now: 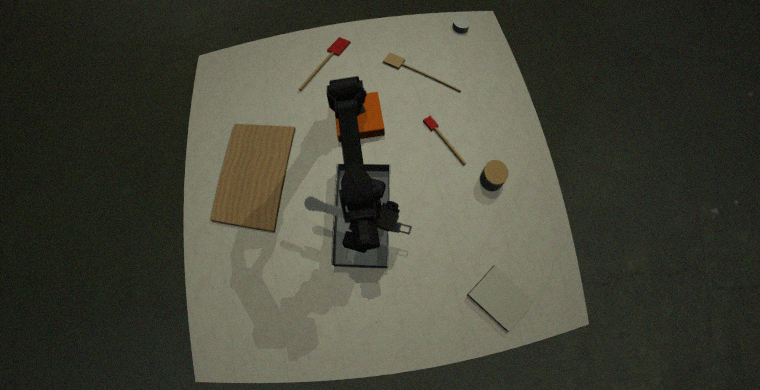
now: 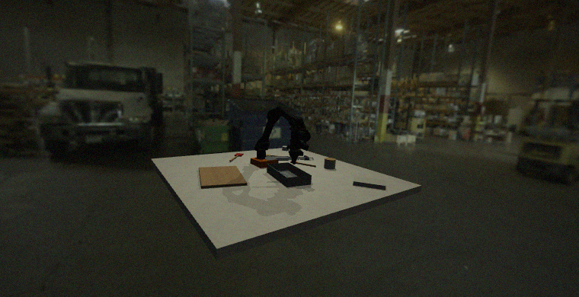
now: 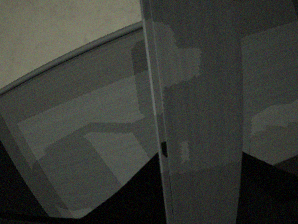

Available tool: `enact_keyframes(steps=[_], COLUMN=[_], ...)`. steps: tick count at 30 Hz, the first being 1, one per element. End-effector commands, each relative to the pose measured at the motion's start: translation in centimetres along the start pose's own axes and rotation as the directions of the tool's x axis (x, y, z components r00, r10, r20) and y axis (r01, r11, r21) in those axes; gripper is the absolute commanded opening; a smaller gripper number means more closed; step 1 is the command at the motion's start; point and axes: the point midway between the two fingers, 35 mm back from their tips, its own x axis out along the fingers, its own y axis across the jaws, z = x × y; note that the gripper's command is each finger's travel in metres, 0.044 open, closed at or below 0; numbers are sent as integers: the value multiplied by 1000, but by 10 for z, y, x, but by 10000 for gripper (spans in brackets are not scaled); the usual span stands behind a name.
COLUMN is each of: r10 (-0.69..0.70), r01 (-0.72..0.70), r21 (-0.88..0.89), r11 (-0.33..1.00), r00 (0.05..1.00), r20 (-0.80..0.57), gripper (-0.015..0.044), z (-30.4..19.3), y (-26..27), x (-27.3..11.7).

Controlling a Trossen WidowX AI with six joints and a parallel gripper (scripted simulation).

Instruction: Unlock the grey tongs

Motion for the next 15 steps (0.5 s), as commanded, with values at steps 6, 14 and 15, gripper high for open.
enact_keyframes(steps=[6,14,15], r10=[-17,-21,-21], r01=[16,21,21], r21=[196,359,379], r11=[980,933,925], r00=[1000,1000,1000], r20=[1,-4,-4], gripper=[-150,-150,-150], z=[-59,-114,-121], y=[-24,-35,-36], x=[-20,-35,-36])
